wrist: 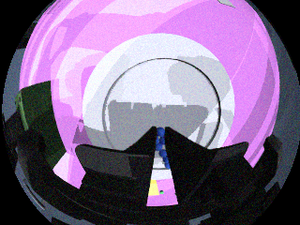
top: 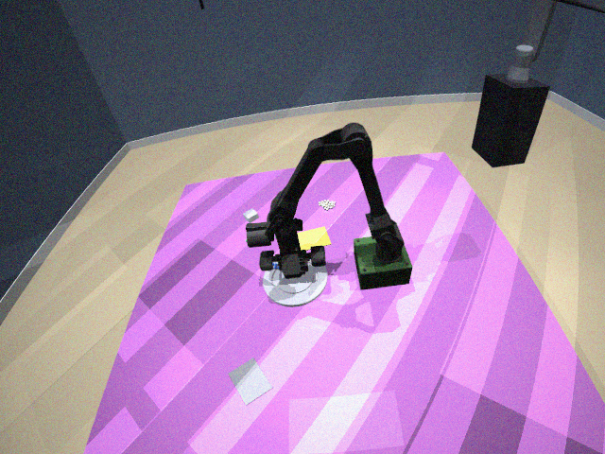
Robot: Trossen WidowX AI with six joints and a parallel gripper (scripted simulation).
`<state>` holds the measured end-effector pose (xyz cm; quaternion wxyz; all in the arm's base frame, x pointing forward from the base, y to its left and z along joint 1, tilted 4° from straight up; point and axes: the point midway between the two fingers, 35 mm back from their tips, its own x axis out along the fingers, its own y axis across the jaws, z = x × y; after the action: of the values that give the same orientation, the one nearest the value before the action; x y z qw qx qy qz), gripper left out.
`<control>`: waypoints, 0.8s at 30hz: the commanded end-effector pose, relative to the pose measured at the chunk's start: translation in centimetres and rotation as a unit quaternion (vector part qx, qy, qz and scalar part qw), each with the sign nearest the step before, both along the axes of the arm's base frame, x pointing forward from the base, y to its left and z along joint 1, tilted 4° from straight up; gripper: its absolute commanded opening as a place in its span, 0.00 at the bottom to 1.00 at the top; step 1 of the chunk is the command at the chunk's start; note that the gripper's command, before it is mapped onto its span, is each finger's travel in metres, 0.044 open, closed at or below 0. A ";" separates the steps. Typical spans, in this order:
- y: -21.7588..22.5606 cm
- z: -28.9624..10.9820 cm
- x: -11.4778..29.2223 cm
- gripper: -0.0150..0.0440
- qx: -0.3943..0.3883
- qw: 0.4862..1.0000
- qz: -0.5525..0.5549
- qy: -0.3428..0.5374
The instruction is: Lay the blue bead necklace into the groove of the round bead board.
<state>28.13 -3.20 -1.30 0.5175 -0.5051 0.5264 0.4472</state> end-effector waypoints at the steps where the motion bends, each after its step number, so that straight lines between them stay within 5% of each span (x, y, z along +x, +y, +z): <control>1: 0.0 0.0 0.0 0.25 0.000 1.000 0.000 -0.001; 24: 0.2 2.5 0.7 0.25 -0.002 1.000 0.002 0.002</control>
<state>28.51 -2.99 1.25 0.5157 -0.5075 0.5242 0.4491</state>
